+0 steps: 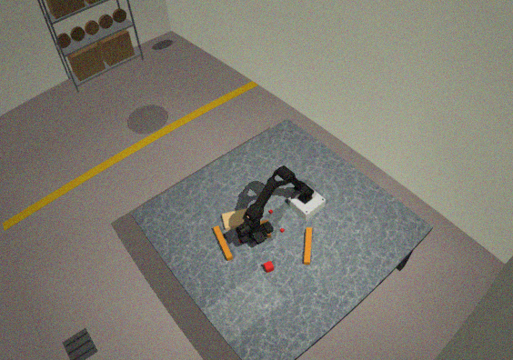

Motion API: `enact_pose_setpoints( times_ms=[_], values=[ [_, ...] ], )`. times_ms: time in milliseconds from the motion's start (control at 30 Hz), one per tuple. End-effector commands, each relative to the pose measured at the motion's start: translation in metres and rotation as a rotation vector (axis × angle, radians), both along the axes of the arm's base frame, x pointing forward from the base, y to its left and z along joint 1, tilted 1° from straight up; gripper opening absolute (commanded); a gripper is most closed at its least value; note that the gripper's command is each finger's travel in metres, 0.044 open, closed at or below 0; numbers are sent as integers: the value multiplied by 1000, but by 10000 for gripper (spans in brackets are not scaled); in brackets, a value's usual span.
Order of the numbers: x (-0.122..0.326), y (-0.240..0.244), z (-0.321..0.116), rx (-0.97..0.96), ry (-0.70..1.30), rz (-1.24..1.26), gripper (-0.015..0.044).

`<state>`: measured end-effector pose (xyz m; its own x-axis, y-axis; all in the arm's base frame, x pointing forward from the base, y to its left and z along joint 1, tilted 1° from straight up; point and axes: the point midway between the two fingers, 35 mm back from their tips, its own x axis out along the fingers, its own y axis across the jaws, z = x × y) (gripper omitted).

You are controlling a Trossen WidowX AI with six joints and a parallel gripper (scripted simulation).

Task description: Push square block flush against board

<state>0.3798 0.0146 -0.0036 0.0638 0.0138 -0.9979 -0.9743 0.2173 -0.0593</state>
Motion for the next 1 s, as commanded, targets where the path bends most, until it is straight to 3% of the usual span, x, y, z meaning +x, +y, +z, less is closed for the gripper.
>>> enact_pose_setpoints(
  times_ms=[0,867,967],
  values=[
    [-1,4,-4,-5,16,-5,0],
    [12,45,-2,-2,15,-5,0],
    [11,41,25,0,14,-2,0]
  ],
)
